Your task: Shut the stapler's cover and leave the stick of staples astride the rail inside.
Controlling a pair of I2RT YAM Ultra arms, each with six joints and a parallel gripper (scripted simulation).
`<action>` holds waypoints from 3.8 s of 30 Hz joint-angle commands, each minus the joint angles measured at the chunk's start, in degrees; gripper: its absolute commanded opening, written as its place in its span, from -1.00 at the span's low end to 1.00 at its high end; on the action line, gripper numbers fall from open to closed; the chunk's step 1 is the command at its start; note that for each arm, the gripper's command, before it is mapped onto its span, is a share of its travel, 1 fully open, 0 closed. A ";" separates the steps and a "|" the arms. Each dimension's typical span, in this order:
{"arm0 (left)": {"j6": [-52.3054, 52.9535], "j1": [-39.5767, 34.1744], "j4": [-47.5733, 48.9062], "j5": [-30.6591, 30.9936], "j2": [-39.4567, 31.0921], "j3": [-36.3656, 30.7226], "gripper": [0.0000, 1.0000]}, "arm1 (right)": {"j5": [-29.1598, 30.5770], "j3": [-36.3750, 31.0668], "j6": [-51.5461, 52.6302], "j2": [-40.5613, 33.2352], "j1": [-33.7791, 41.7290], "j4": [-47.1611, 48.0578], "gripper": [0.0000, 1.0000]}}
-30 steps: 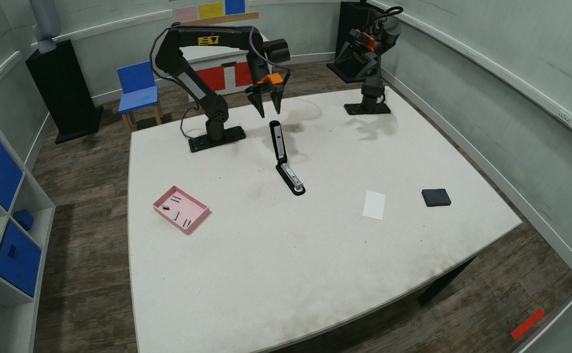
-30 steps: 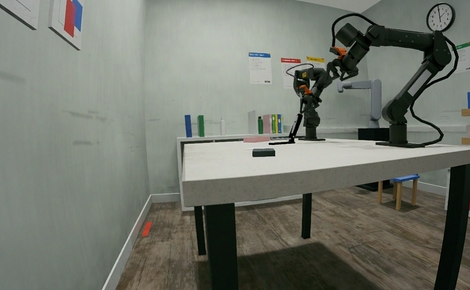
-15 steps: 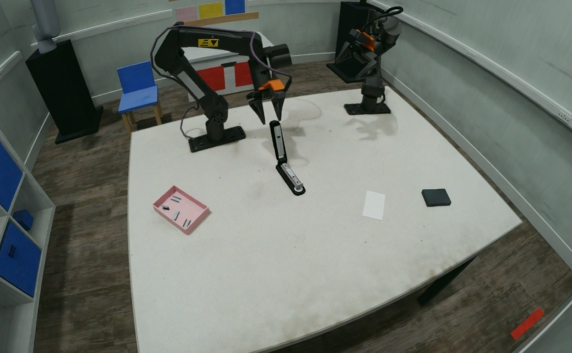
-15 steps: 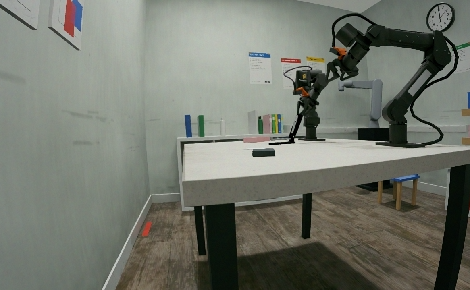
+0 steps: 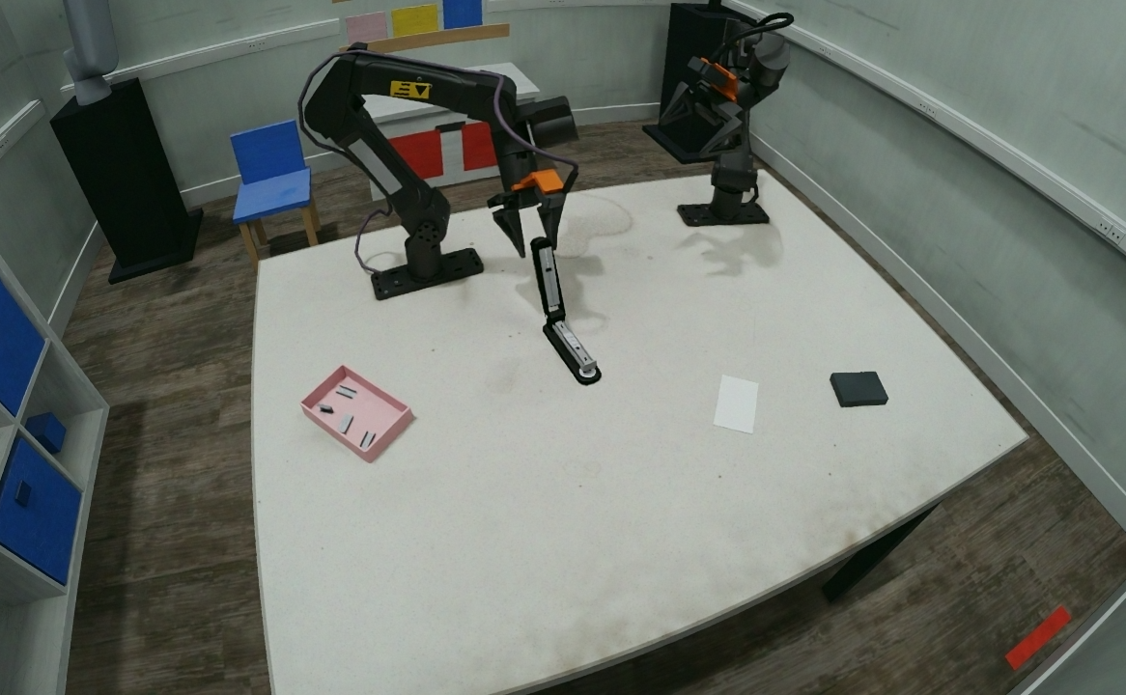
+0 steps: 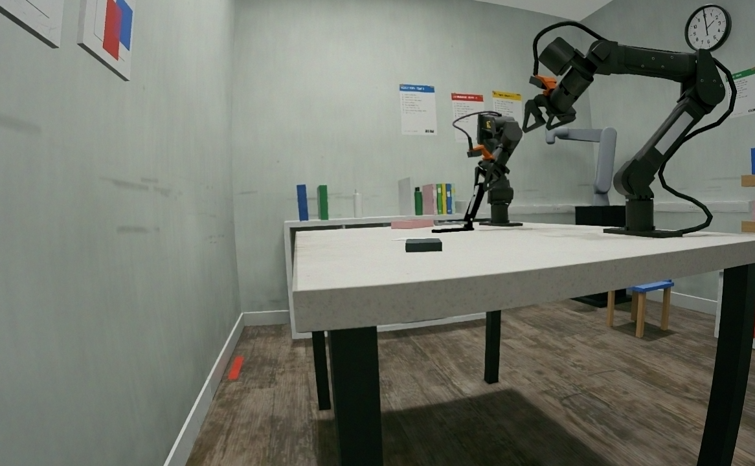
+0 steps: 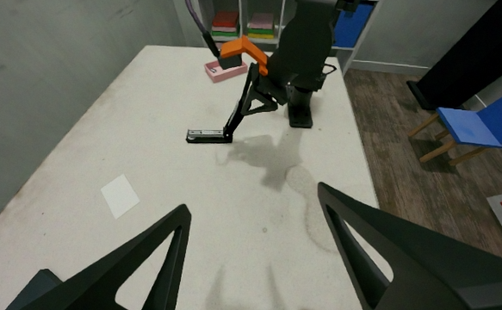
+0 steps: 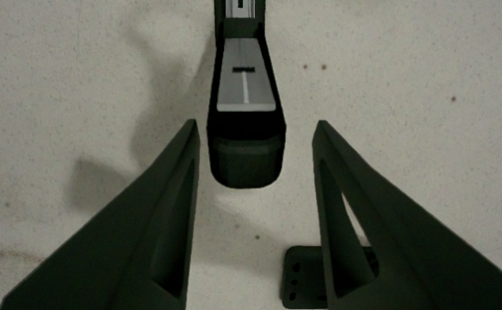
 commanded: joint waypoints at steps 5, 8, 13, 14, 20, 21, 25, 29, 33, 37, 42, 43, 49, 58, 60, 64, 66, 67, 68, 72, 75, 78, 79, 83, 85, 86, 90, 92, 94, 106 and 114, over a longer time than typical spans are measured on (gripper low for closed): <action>0.44 0.47 -0.39 1.21 0.11 1.92 1.00 | -0.26 -1.21 -3.15 -0.97 -2.09 4.50 0.00; 0.44 0.47 -0.39 1.21 0.11 1.92 1.00 | -0.88 -1.97 -4.20 -0.76 -3.01 6.08 0.00; 0.44 0.47 -0.39 1.21 0.11 1.92 1.00 | -1.37 -3.19 -5.88 -0.38 -4.50 8.62 0.00; 0.44 0.47 -0.39 1.21 0.11 1.92 1.00 | -1.48 -3.43 -6.21 -0.29 -4.80 9.14 0.00; 0.44 0.47 -0.39 1.21 0.11 1.92 1.00 | -1.22 -2.97 -6.50 -0.28 -5.04 9.53 0.00; 0.44 0.47 -0.39 1.21 0.11 1.92 1.00 | -1.26 -3.00 -6.57 -0.25 -5.08 9.63 0.00; 0.44 0.47 -0.39 1.21 0.11 1.92 1.00 | -1.28 -3.01 -6.60 -0.24 -5.10 9.67 0.00; 0.44 0.47 -0.39 1.21 0.11 1.92 1.00 | -1.29 -3.02 -6.61 -0.23 -5.11 9.54 -0.26; 0.44 0.47 -0.39 1.21 0.11 1.92 1.00 | -1.30 -3.02 -6.53 -0.23 -5.12 9.47 -0.34; 0.44 0.47 -0.39 1.21 0.11 1.92 1.00 | -1.30 -3.02 -6.53 -0.23 -5.12 9.47 -0.43; 0.44 0.47 -0.39 1.21 0.11 1.92 1.00 | -1.31 -3.03 -6.22 -0.23 -4.77 8.98 -0.51; 0.44 0.47 -0.39 1.21 0.11 1.92 1.00 | -1.31 -3.03 -6.22 -0.23 -4.77 8.98 -0.74; 0.44 0.47 -0.39 1.21 0.11 1.92 1.00 | -3.90 -1.03 -7.94 0.98 -6.95 7.45 -1.00; 0.44 0.47 -0.39 1.21 0.11 1.92 1.00 | -10.11 3.19 -12.41 3.90 -12.90 5.47 -1.00; 0.44 0.47 -0.39 1.21 0.11 1.92 1.00 | -11.79 4.45 -13.58 4.91 -14.50 4.80 -1.00; 0.44 0.47 -0.39 1.21 0.11 1.92 1.00 | -15.03 7.08 -15.85 7.13 -17.57 3.32 -1.00; 0.44 0.47 -0.39 1.21 0.11 1.92 1.00 | -16.58 8.42 -16.93 8.33 -19.04 2.51 -1.00; 0.44 0.47 -0.39 1.21 0.11 1.92 1.00 | -17.33 9.10 -17.46 8.95 -19.75 2.10 -1.00; 0.44 0.47 -0.39 1.21 0.11 1.92 1.00 | -18.07 9.79 -17.98 9.58 -20.45 1.67 -1.00; 0.44 0.47 -0.39 1.21 0.11 1.92 1.00 | -19.61 11.32 -19.09 11.02 -21.86 0.64 -1.00; 0.44 0.47 -0.39 1.21 0.11 1.92 1.00 | -21.61 13.31 -20.51 12.93 -23.77 -0.61 -1.00; 0.44 0.47 -0.39 1.21 0.11 1.92 1.00 | -23.54 15.44 -21.91 15.00 -25.59 -2.04 -1.00; 0.44 0.47 -0.39 1.21 0.11 1.92 1.00 | -24.16 16.16 -22.37 15.72 -26.18 -2.53 -1.00; 0.44 0.47 -0.39 1.21 0.11 1.92 1.00 | -26.53 19.10 -24.14 18.65 -28.39 -4.59 -1.00; 0.44 0.47 -0.39 1.21 0.11 1.92 1.00 | -27.64 20.59 -24.99 20.16 -29.43 -5.67 -1.00; 0.44 0.47 -0.39 1.21 0.11 1.92 1.00 | -28.18 21.34 -25.41 20.93 -29.93 -6.21 -1.00; 0.44 0.47 -0.39 1.21 0.11 1.92 1.00 | -29.25 22.96 -26.27 22.57 -30.91 -7.44 -1.00; 0.44 0.47 -0.39 1.21 0.11 1.92 1.00 | -30.23 24.41 -27.05 24.07 -31.84 -8.49 -1.00; 0.44 0.47 -0.39 1.21 0.11 1.92 1.00 | -31.18 25.93 -27.82 25.63 -32.72 -9.63 -1.00; 0.44 0.47 -0.39 1.21 0.11 1.92 1.00 | -35.40 34.01 -31.52 33.94 -36.60 -15.92 -1.00; 0.44 0.47 -0.39 1.21 0.11 1.92 1.00 | -38.16 40.43 -34.15 40.56 -39.13 -20.99 -1.00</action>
